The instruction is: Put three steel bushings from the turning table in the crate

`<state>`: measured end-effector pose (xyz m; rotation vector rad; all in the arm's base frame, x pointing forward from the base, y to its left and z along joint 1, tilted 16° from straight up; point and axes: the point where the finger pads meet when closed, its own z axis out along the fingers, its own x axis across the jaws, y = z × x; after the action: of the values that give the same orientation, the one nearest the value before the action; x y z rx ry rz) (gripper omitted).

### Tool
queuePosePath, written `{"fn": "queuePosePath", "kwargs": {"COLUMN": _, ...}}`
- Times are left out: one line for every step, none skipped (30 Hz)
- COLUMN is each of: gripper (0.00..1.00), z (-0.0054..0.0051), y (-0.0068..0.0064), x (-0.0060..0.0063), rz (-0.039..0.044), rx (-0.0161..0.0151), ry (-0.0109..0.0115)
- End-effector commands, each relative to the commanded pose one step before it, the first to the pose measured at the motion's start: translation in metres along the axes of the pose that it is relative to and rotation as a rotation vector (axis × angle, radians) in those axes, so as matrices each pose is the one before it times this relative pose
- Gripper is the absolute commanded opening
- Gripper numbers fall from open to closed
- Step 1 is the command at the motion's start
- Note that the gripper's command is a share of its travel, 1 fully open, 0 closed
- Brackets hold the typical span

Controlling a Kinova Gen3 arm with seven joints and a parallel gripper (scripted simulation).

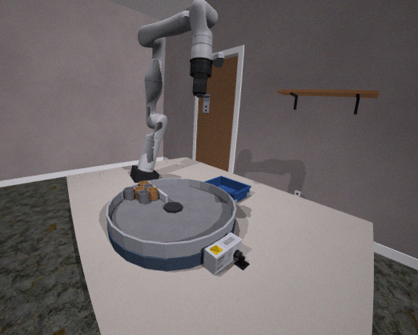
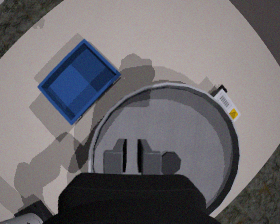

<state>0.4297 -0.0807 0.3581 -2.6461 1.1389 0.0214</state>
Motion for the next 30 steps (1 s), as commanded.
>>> {"fn": "queuePosePath", "kwargs": {"gripper": 0.34, "z": -0.00274, "y": -0.00293, "x": -0.00167, "rz": 0.00960, "rx": 0.00043, "ry": -0.00644}}
{"fn": "queuePosePath", "kwargs": {"gripper": 0.34, "z": -0.00221, "y": -0.00276, "x": -0.00188, "rz": 0.00940, "rx": -0.00018, "ry": -0.00772}}
{"fn": "queuePosePath", "kwargs": {"gripper": 0.34, "z": -0.00219, "y": -0.00275, "x": -0.00193, "rz": 0.00940, "rx": -0.00018, "ry": -0.00772}}
{"fn": "queuePosePath", "kwargs": {"gripper": 0.34, "z": -0.00218, "y": -0.00273, "x": -0.00197, "rz": 0.00940, "rx": -0.00018, "ry": -0.00772}}
{"fn": "queuePosePath", "kwargs": {"gripper": 0.34, "z": -0.00216, "y": -0.00271, "x": -0.00201, "rz": 0.00940, "rx": -0.00018, "ry": -0.00772}}
{"fn": "queuePosePath", "kwargs": {"gripper": 0.34, "z": 0.00000, "y": 0.00000, "x": 0.00000, "rz": 0.00000, "rx": 0.00000, "ry": 0.00000}}
{"fn": "queuePosePath", "kwargs": {"gripper": 0.34, "z": 0.00000, "y": 0.00000, "x": 0.00000, "rz": 0.00000, "rx": 0.00000, "ry": 0.00000}}
{"fn": "queuePosePath", "kwargs": {"gripper": 0.34, "z": 0.00000, "y": 0.00000, "x": 0.00000, "rz": 0.00000, "rx": 0.00000, "ry": 0.00000}}
{"fn": "queuePosePath", "kwargs": {"gripper": 0.34, "z": 0.00000, "y": 0.00000, "x": 0.00000, "rz": 0.00000, "rx": 0.00000, "ry": 0.00000}}
{"fn": "queuePosePath", "kwargs": {"gripper": 0.34, "z": 0.00000, "y": 0.00000, "x": 0.00000, "rz": 0.00000, "rx": 0.00000, "ry": 0.00000}}
{"fn": "queuePosePath", "kwargs": {"gripper": 0.34, "z": 0.00000, "y": 0.00000, "x": 0.00000, "rz": 0.00000, "rx": 0.00000, "ry": 0.00000}}
{"fn": "queuePosePath", "kwargs": {"gripper": 0.34, "z": 0.00000, "y": 0.00000, "x": 0.00000, "rz": 0.00000, "rx": 0.00000, "ry": 0.00000}}
{"fn": "queuePosePath", "kwargs": {"gripper": 0.34, "z": 0.00000, "y": 0.00000, "x": 0.00000, "rz": 0.00000, "rx": 0.00000, "ry": 0.00000}}
{"fn": "queuePosePath", "kwargs": {"gripper": 0.34, "z": 0.00000, "y": 0.00000, "x": 0.00000, "rz": 0.00000, "rx": 0.00000, "ry": 0.00000}}
{"fn": "queuePosePath", "kwargs": {"gripper": 0.34, "z": 0.00000, "y": 0.00000, "x": 0.00000, "rz": 0.00000, "rx": 0.00000, "ry": 0.00000}}
{"fn": "queuePosePath", "kwargs": {"gripper": 0.34, "z": 0.00000, "y": 0.00000, "x": 0.00000, "rz": 0.00000, "rx": 0.00000, "ry": 0.00000}}
{"fn": "queuePosePath", "kwargs": {"gripper": 0.34, "z": 0.00000, "y": 0.00000, "x": 0.00000, "rz": 0.00000, "rx": 0.00000, "ry": 0.00000}}
{"fn": "queuePosePath", "kwargs": {"gripper": 0.34, "z": -0.00045, "y": -0.00033, "x": 0.00159, "rz": -0.00961, "rx": -0.00086, "ry": 0.00907}}
{"fn": "queuePosePath", "kwargs": {"gripper": 0.34, "z": 0.00011, "y": 0.00008, "x": -0.00040, "rz": 0.00061, "rx": -0.00193, "ry": -0.00304}}
{"fn": "queuePosePath", "kwargs": {"gripper": 0.34, "z": 0.00011, "y": 0.00008, "x": -0.00040, "rz": 0.00061, "rx": -0.00193, "ry": -0.00304}}
{"fn": "queuePosePath", "kwargs": {"gripper": 0.34, "z": 0.00011, "y": 0.00008, "x": -0.00040, "rz": 0.00061, "rx": -0.00193, "ry": -0.00304}}
{"fn": "queuePosePath", "kwargs": {"gripper": 0.34, "z": 0.00011, "y": 0.00008, "x": -0.00040, "rz": 0.00061, "rx": -0.00193, "ry": -0.00304}}
{"fn": "queuePosePath", "kwargs": {"gripper": 0.34, "z": 0.00000, "y": 0.00000, "x": 0.00000, "rz": 0.00000, "rx": 0.00000, "ry": 0.00000}}
{"fn": "queuePosePath", "kwargs": {"gripper": 0.34, "z": 0.00000, "y": 0.00000, "x": 0.00000, "rz": 0.00000, "rx": 0.00000, "ry": 0.00000}}
{"fn": "queuePosePath", "kwargs": {"gripper": 0.34, "z": 0.00000, "y": 0.00000, "x": 0.00000, "rz": 0.00000, "rx": 0.00000, "ry": 0.00000}}
{"fn": "queuePosePath", "kwargs": {"gripper": 0.34, "z": 0.00000, "y": 0.00000, "x": 0.00000, "rz": 0.00000, "rx": 0.00000, "ry": 0.00000}}
{"fn": "queuePosePath", "kwargs": {"gripper": 0.34, "z": 0.00000, "y": 0.00000, "x": 0.00000, "rz": 0.00000, "rx": 0.00000, "ry": 0.00000}}
{"fn": "queuePosePath", "kwargs": {"gripper": 0.34, "z": 0.00000, "y": 0.00000, "x": 0.00000, "rz": 0.00000, "rx": 0.00000, "ry": 0.00000}}
{"fn": "queuePosePath", "kwargs": {"gripper": 0.34, "z": 0.00000, "y": 0.00000, "x": 0.00000, "rz": 0.00000, "rx": 0.00000, "ry": 0.00000}}
{"fn": "queuePosePath", "kwargs": {"gripper": 0.34, "z": 0.00000, "y": 0.00000, "x": 0.00000, "rz": 0.00000, "rx": 0.00000, "ry": 0.00000}}
